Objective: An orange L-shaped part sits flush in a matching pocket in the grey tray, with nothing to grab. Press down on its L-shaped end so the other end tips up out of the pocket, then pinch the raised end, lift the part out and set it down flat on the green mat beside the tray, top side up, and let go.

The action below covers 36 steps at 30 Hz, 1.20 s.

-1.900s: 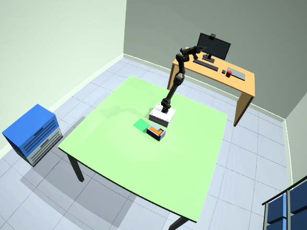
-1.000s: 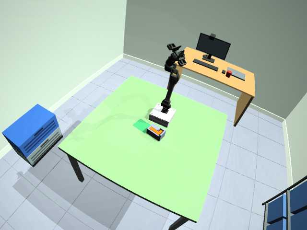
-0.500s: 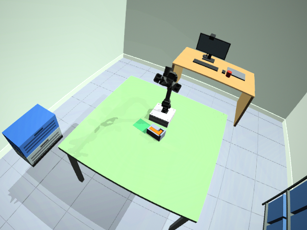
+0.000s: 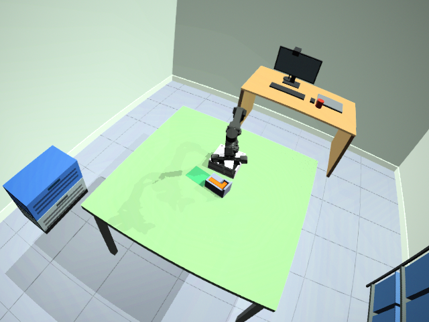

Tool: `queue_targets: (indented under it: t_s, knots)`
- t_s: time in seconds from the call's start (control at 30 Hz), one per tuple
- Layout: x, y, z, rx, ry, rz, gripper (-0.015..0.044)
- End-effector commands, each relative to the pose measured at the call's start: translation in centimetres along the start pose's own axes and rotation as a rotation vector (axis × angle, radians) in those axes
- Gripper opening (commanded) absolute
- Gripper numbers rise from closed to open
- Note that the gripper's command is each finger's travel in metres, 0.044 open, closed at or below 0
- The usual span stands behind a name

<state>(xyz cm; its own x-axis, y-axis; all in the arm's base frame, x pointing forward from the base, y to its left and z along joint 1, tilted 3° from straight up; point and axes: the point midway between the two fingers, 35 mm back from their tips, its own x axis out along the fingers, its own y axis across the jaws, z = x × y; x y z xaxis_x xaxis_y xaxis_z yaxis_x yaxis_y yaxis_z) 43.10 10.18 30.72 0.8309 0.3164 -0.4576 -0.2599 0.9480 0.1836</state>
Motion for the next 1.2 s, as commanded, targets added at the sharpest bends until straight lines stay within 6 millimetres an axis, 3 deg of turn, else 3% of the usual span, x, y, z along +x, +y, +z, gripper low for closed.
queue_targets:
  t_s: [0.0,0.17,0.3,0.37,0.73,0.83,0.97,1.17]
  knots:
    - [1.7,-0.5,-7.7,0.13,0.282,-0.073,0.018]
    - [1.1,-0.9,-17.1,0.254,0.633,-0.214,0.018]
    - [-1.6,-1.3,-23.9,0.318,0.917,-0.376,0.018]
    - [-3.0,-1.5,-25.9,0.33,1.013,-0.442,0.018]
    - [-3.0,-1.5,-26.3,0.331,1.026,-0.452,0.018]
    - [-1.9,-2.0,-28.2,0.331,1.026,-0.452,0.018]
    - [0.0,-2.9,-32.4,0.331,1.026,-0.452,0.018]
    - [0.1,-3.0,-32.7,0.331,1.026,-0.452,0.018]
